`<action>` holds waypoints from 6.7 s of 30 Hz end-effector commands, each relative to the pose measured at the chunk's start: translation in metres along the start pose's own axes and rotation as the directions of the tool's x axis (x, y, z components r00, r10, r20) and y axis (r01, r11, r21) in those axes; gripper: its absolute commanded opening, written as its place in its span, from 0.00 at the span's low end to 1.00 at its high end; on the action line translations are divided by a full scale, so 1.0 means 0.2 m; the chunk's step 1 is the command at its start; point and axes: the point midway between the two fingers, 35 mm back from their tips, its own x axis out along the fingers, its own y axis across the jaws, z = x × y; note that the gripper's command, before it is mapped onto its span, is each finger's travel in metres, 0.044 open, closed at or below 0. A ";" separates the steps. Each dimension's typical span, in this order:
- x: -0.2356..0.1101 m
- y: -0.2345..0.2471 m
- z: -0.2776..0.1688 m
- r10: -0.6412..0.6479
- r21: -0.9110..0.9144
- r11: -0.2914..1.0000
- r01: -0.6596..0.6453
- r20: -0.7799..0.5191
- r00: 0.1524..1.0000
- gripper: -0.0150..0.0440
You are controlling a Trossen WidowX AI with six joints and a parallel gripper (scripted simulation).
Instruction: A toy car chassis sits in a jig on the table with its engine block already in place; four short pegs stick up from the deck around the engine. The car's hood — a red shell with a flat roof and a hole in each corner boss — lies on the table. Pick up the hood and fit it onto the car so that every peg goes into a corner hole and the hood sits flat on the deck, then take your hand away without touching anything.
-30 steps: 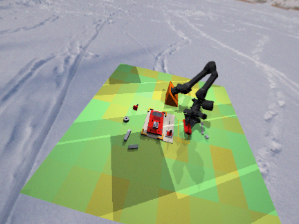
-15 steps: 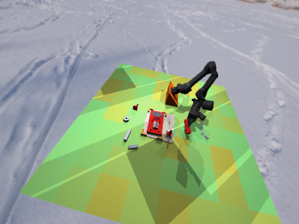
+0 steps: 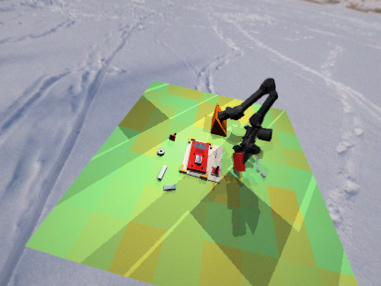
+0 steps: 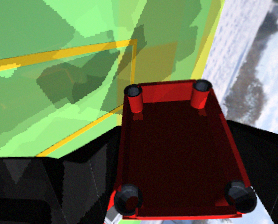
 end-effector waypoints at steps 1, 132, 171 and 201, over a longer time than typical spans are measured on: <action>0.00 0.01 0.00 0.004 -0.066 0.998 -0.004 0.002 1.000 0.25; -0.10 -0.01 0.04 0.828 0.952 -0.307 0.018 0.257 0.498 1.00; -0.04 0.08 0.07 0.829 0.952 -0.305 0.019 0.255 0.498 1.00; 0.02 0.19 0.11 0.828 0.951 -0.307 0.017 0.259 0.498 1.00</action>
